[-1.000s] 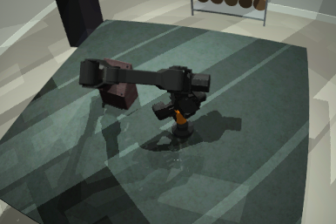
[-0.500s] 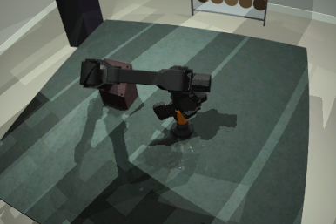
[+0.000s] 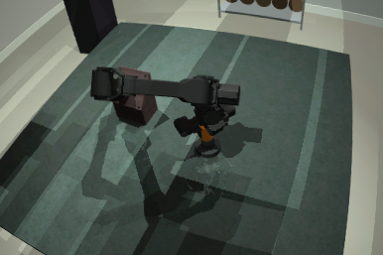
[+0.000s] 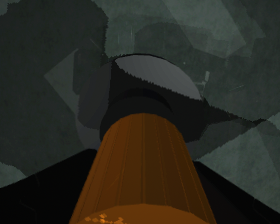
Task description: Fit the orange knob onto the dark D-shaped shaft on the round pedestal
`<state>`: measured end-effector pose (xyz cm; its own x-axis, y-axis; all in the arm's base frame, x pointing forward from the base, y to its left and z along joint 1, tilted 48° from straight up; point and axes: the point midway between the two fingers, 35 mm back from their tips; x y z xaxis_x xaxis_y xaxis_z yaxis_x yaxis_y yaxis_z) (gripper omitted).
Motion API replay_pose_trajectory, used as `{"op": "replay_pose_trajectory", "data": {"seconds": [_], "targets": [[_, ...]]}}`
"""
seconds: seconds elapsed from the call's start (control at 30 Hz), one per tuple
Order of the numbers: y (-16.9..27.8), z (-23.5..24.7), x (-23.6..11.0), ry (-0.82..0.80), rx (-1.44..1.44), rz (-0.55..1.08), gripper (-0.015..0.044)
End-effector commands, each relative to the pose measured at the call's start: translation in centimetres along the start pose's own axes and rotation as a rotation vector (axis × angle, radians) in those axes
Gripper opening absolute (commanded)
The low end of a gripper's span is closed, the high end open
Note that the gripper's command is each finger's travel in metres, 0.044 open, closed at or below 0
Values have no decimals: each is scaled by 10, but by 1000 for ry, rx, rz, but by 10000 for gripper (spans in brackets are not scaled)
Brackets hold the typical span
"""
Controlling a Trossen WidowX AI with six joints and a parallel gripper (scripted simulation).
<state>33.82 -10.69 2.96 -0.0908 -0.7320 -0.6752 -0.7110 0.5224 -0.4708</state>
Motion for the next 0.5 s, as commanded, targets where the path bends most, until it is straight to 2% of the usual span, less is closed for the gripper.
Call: {"op": "replay_pose_trajectory", "data": {"seconds": [0.0, 0.47], "targets": [[0, 1, -2, -3, 4, -5, 0], [-1, 2, 1, -3, 4, -5, 0]]}}
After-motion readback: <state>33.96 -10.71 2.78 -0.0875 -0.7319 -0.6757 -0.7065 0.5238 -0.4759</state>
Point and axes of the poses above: the point midway between the two fingers, 35 mm back from their tips, its own x axis out along the fingers, its own z axis across the jaws, y = z × x
